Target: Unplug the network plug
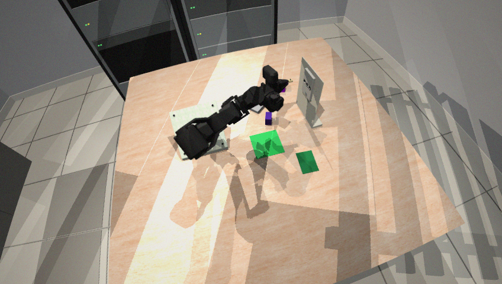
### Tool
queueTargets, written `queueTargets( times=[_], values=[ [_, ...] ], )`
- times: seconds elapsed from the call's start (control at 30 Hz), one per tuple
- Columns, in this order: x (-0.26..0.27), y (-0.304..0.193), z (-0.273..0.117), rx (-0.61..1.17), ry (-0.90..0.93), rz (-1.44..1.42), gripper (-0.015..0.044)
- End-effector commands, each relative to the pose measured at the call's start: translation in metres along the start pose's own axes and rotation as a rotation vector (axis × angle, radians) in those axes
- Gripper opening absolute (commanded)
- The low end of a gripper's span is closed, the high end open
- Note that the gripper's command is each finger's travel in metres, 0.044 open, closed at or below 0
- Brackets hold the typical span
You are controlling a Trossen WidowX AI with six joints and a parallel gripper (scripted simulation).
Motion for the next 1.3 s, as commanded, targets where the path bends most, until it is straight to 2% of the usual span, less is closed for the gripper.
queueTargets(
  times=[0.0, 0.47, 1.27],
  values=[
    [0.009, 0.001, -0.004, -0.008, 0.008, 0.006, 0.0],
    [0.022, 0.0, -0.014, -0.012, -0.006, 0.018, 0.0],
    [-0.04, 0.012, -0.032, -0.246, -0.496, 0.294, 0.0]
  ],
)
Point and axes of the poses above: the point midway between the two fingers, 35 mm back from their tips, its own z axis out along the fingers, its own x axis across the jaws, y = z × x, the point moved 4 cm from there along -z, back along the fingers, and after that the axes turned 10 degrees about z, right-handed, at the moved point
